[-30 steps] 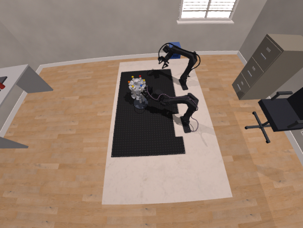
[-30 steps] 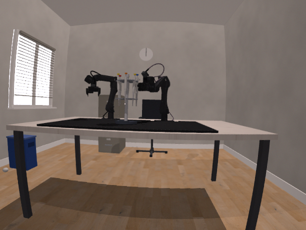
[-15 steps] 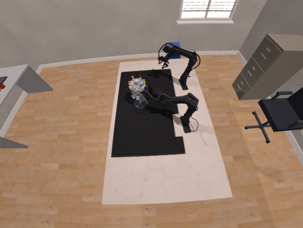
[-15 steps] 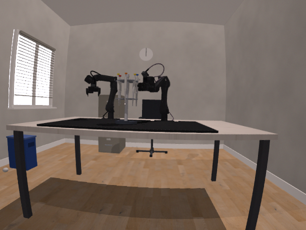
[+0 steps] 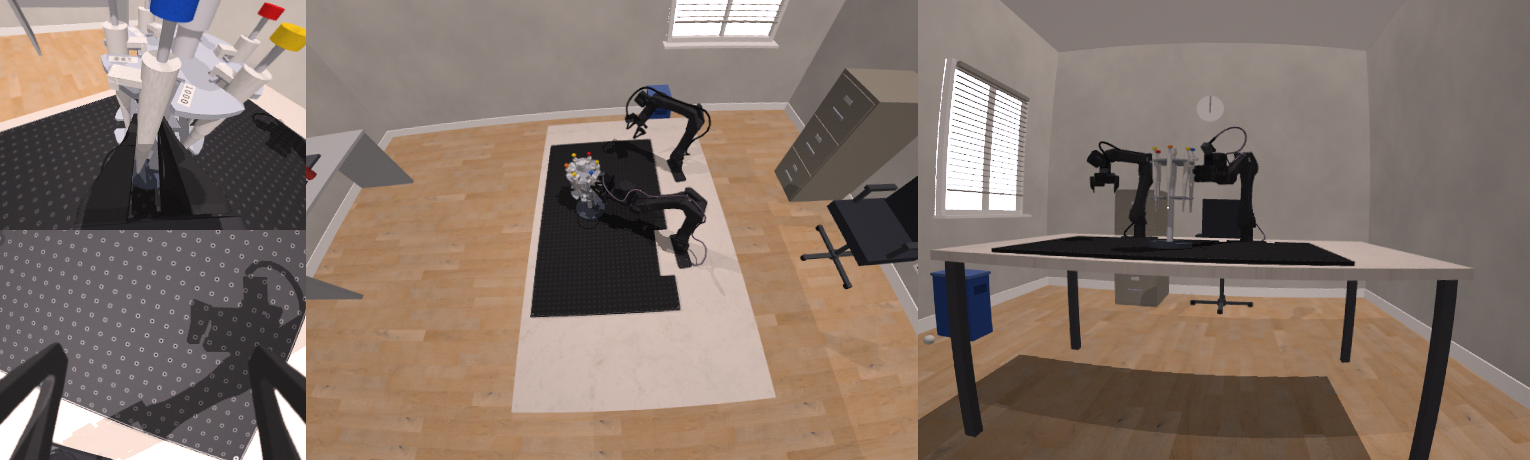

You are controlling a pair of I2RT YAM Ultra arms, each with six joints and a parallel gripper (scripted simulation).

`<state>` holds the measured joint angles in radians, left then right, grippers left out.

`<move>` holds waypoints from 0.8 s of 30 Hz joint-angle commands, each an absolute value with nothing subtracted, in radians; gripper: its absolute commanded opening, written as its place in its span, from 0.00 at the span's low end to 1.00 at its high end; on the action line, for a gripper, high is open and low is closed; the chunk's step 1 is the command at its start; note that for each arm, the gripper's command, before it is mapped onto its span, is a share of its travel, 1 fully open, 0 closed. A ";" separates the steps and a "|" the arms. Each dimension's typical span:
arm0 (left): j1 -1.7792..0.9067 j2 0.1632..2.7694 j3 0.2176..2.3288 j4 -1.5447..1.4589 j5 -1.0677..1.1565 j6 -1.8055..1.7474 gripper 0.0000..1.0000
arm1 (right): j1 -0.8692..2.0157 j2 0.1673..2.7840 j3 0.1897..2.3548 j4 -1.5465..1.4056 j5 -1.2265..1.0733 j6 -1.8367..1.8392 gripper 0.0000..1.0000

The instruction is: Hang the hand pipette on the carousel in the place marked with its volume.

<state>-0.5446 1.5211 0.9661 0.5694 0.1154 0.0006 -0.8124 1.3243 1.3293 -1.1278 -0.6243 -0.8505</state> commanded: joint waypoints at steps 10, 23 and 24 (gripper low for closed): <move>-0.564 1.539 1.005 0.607 0.098 0.007 0.12 | -0.822 1.317 1.342 -1.104 -0.648 -0.857 1.00; -0.588 1.582 1.054 0.601 0.074 0.008 0.12 | -0.822 1.317 1.342 -1.104 -0.648 -0.857 1.00; -0.590 1.577 1.058 0.600 0.072 0.008 0.12 | -0.822 1.317 1.342 -1.104 -0.648 -0.857 1.00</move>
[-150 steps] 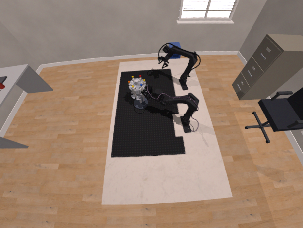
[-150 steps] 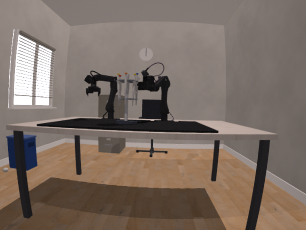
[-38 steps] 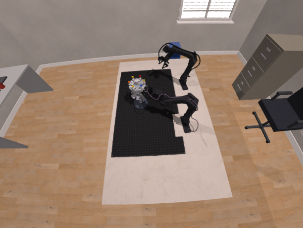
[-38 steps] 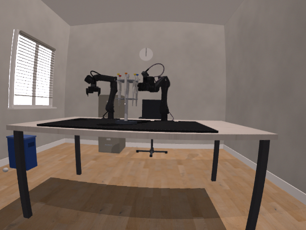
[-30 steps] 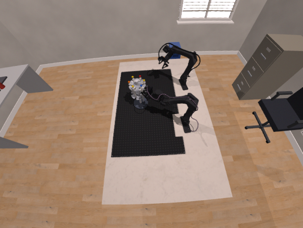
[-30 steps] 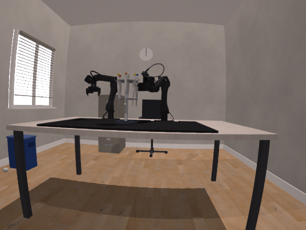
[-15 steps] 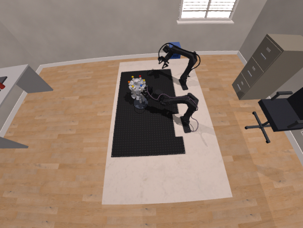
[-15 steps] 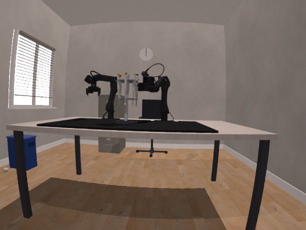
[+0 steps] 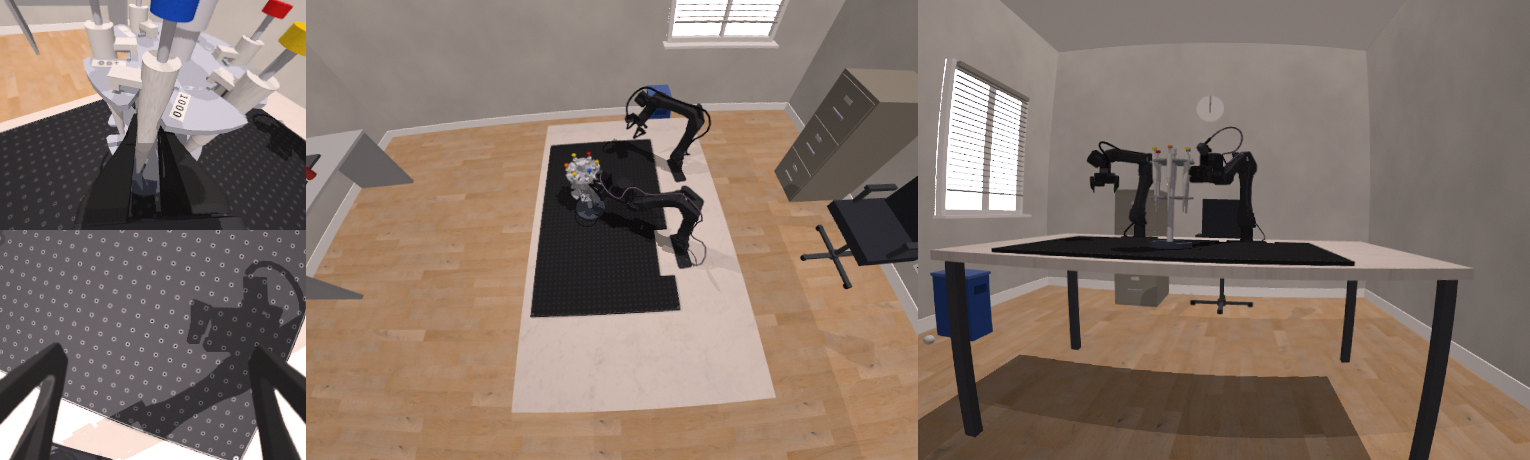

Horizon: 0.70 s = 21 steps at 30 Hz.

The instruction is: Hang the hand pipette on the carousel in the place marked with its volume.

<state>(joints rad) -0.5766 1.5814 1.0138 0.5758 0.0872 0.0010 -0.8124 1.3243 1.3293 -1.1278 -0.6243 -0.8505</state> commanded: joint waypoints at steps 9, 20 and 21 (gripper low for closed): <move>-0.587 1.553 1.060 0.601 0.073 0.008 0.12 | -0.822 1.317 1.342 -1.104 -0.648 -0.857 1.00; -0.587 1.554 1.060 0.601 0.073 0.008 0.12 | -0.822 1.317 1.342 -1.104 -0.648 -0.857 1.00; -0.587 1.554 1.060 0.601 0.073 0.008 0.12 | -0.822 1.317 1.342 -1.104 -0.648 -0.857 1.00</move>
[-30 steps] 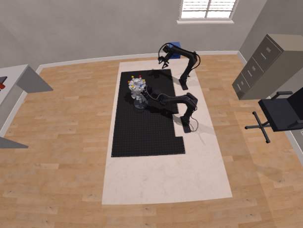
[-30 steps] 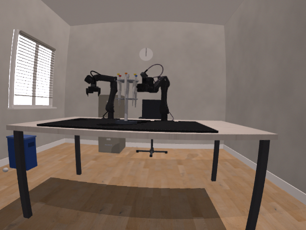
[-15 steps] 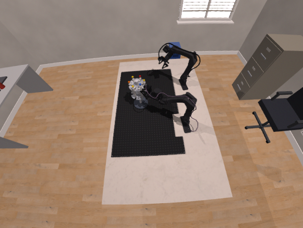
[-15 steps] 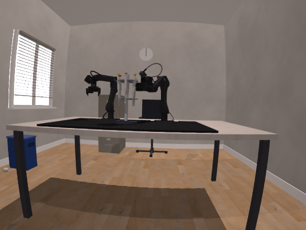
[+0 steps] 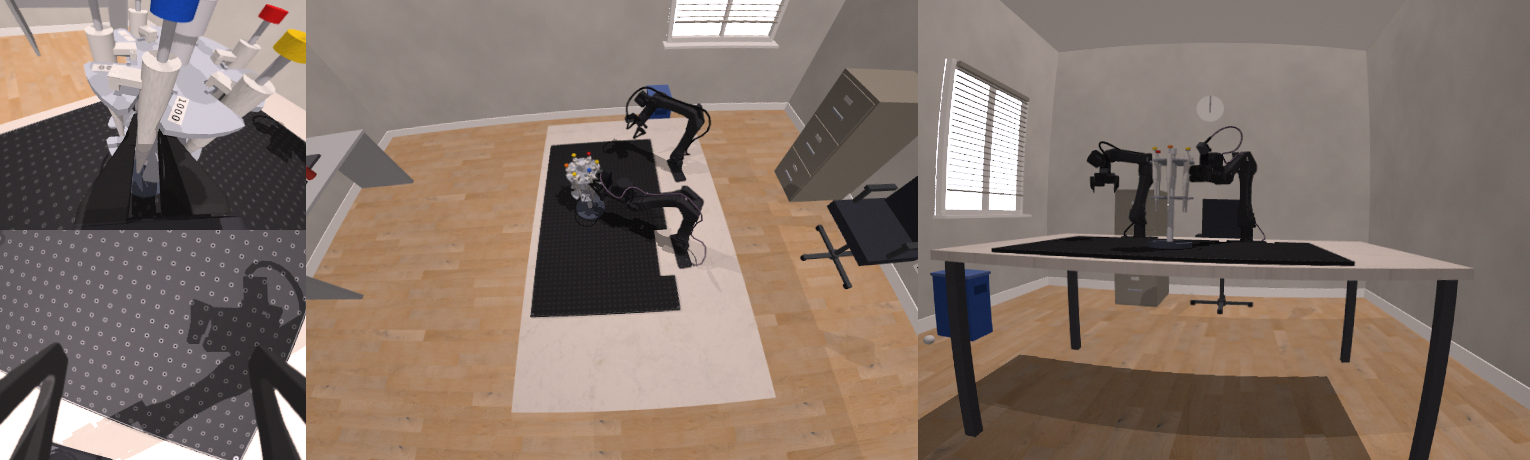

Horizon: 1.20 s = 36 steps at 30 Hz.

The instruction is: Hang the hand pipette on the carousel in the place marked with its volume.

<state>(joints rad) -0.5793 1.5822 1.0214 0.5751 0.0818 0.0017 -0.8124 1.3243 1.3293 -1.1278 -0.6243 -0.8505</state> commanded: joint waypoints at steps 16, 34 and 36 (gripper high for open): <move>-0.587 1.554 1.060 0.601 0.073 0.008 0.12 | -0.822 1.317 1.342 -1.104 -0.648 -0.857 1.00; -0.585 1.556 1.071 0.565 0.075 0.008 0.12 | -0.822 1.317 1.342 -1.104 -0.648 -0.857 1.00; -0.585 1.557 1.075 0.561 0.075 0.008 0.12 | -0.822 1.317 1.342 -1.104 -0.648 -0.857 1.00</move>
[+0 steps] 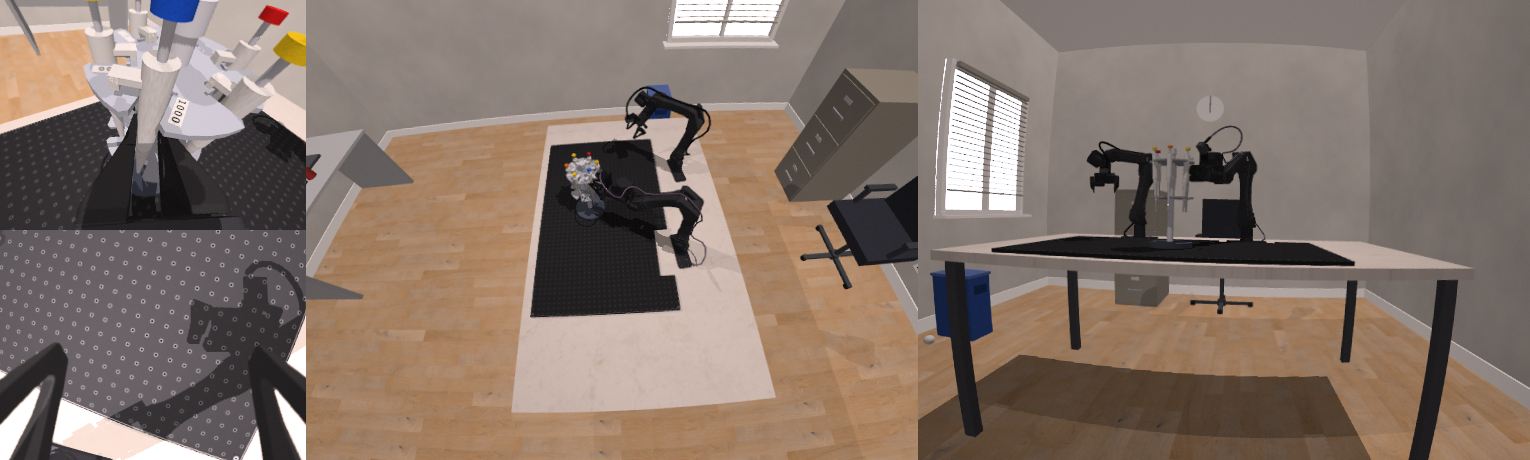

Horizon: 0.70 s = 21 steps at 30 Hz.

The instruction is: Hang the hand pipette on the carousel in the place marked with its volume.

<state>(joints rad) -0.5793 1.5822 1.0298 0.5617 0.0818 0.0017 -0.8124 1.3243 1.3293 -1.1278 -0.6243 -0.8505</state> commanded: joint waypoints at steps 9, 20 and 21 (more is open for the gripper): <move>-0.585 1.557 1.075 0.586 0.075 0.007 0.12 | -0.822 1.317 1.342 -1.104 -0.648 -0.857 1.00; -0.585 1.557 1.075 0.586 0.075 0.007 0.12 | -0.822 1.317 1.342 -1.104 -0.648 -0.857 1.00; -0.585 1.557 1.075 0.586 0.075 0.007 0.12 | -0.822 1.317 1.342 -1.104 -0.648 -0.857 1.00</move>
